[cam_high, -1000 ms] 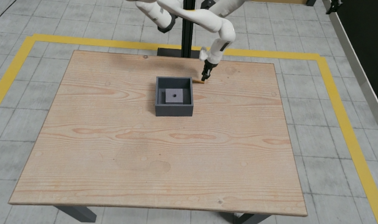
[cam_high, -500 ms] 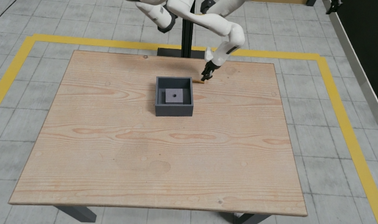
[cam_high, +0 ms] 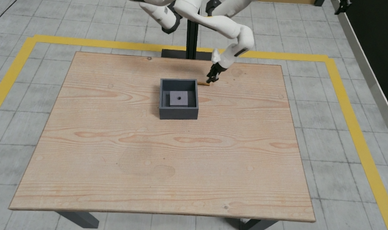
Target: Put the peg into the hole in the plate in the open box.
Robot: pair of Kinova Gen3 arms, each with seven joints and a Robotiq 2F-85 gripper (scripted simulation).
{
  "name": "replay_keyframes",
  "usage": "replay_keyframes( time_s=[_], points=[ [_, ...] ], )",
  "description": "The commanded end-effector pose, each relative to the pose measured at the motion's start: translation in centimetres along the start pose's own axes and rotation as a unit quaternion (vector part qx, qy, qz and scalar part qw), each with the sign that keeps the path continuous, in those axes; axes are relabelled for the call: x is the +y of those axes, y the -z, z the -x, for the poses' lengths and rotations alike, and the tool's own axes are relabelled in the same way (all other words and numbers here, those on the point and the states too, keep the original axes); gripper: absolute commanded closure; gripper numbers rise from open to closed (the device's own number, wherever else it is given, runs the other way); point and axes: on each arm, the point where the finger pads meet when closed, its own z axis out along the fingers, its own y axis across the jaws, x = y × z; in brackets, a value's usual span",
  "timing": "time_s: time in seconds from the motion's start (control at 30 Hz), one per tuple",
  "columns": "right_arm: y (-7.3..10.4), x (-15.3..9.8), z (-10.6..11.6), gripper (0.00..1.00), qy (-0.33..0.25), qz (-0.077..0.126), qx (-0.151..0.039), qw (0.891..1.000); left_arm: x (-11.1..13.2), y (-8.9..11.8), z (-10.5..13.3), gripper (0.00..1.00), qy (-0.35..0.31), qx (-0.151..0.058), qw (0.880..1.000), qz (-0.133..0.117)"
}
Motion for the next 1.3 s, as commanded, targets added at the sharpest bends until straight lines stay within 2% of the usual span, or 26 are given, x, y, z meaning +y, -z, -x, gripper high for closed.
replay_keyframes(
  time_s=[0.0, 0.4, 0.73, 1.03, 1.07, 1.27],
  points=[
    [0.1, 0.0, 0.0, 0.526, 0.0, 0.0, -0.001, 1.0, 0.0, 0.1, 0.0, 0.002, 0.0, -0.001, 1.0, 0.0],
    [-1.3, 0.0, 0.7, 0.526, 0.0, 0.0, 0.0, 1.0, 0.0, 0.1, 0.0, 0.002, 0.0, -0.001, 1.0, 0.0],
    [-3.2, 0.0, 1.6, 0.526, 0.0, 0.0, 0.0, 1.0, 0.0, 0.1, 0.0, 0.002, 0.0, -0.001, 1.0, 0.0],
    [-3.5, 0.0, 1.7, 0.526, 0.0, 0.0, 0.0, 1.0, 0.0, 0.1, 0.0, 0.002, 0.0, -0.001, 1.0, 0.0],
    [-3.5, 0.0, 1.7, 0.903, 0.0, 0.0, 0.0, 1.0, 0.0, 0.1, 0.0, 0.002, 0.0, -0.001, 1.0, 0.0],
    [-3.5, 0.0, 1.7, 0.903, 0.0, 0.0, 0.0, 1.0, 0.0, 0.1, 0.0, 0.002, 0.0, -0.001, 1.0, 0.0]
  ],
)
